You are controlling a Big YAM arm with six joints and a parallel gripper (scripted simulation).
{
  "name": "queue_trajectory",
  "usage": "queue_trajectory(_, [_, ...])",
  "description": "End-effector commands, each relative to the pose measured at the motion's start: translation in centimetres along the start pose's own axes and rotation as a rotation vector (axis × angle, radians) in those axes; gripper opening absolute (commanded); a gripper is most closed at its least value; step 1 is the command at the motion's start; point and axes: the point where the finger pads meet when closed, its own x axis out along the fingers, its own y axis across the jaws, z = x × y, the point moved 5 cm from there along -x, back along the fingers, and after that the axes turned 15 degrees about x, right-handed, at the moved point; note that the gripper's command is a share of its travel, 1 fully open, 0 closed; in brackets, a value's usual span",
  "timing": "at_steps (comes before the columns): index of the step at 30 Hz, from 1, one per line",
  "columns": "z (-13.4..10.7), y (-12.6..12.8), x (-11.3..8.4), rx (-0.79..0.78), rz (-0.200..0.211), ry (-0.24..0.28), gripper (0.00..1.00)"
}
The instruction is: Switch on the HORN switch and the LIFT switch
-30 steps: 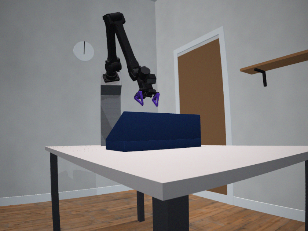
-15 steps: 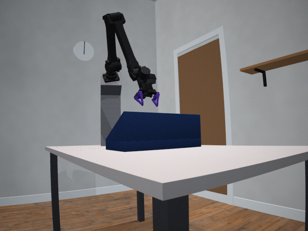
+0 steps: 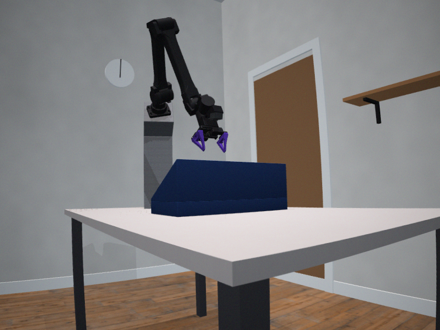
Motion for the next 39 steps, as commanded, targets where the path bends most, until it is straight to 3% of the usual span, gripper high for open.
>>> queue_trajectory(1, [0.6, -0.1, -0.3, -0.006, 0.004, -0.012, 1.0])
queue_trajectory(15, [1.2, -1.4, -0.5, -0.007, -0.005, -0.016, 1.0])
queue_trajectory(39, [3.4, -7.3, -0.3, -0.009, -0.006, -0.028, 1.0])
